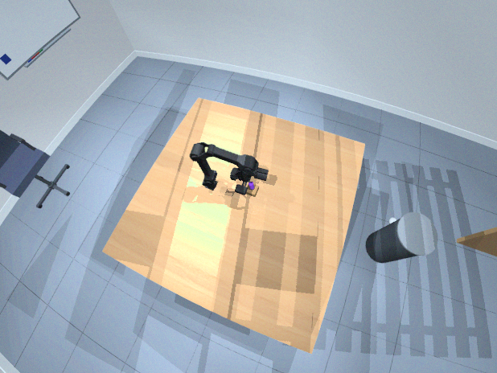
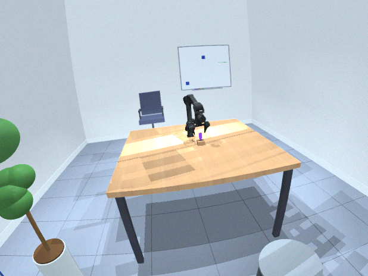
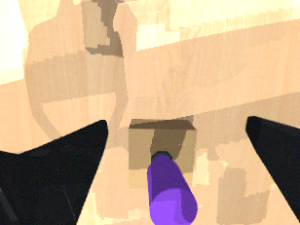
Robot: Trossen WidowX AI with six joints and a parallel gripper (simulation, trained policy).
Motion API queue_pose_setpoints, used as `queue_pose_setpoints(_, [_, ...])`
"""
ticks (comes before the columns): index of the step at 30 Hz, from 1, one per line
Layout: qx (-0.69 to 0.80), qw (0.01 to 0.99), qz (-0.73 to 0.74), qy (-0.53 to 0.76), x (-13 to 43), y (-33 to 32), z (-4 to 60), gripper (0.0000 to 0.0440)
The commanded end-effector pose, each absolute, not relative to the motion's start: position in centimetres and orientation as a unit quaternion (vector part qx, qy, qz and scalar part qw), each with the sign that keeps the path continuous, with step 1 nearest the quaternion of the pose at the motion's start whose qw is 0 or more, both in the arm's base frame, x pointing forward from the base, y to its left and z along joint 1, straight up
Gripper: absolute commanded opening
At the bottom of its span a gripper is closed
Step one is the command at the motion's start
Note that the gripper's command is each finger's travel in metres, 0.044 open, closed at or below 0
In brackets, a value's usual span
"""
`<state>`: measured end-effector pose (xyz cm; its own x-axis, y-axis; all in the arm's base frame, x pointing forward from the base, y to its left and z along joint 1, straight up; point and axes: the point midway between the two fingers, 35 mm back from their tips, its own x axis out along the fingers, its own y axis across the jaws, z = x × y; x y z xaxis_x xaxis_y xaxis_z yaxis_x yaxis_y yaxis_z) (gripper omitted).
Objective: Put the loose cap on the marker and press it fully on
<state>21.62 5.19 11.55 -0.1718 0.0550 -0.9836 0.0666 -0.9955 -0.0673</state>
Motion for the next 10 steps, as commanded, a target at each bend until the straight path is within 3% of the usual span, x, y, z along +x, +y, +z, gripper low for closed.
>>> queue_pose_setpoints(1, [0.658,0.004,-0.751,0.058,21.9,5.3,12.5,0.044])
queue_pose_setpoints(10, [0.681,-0.002,-0.73,0.061,22.0,5.3,14.7,0.0435])
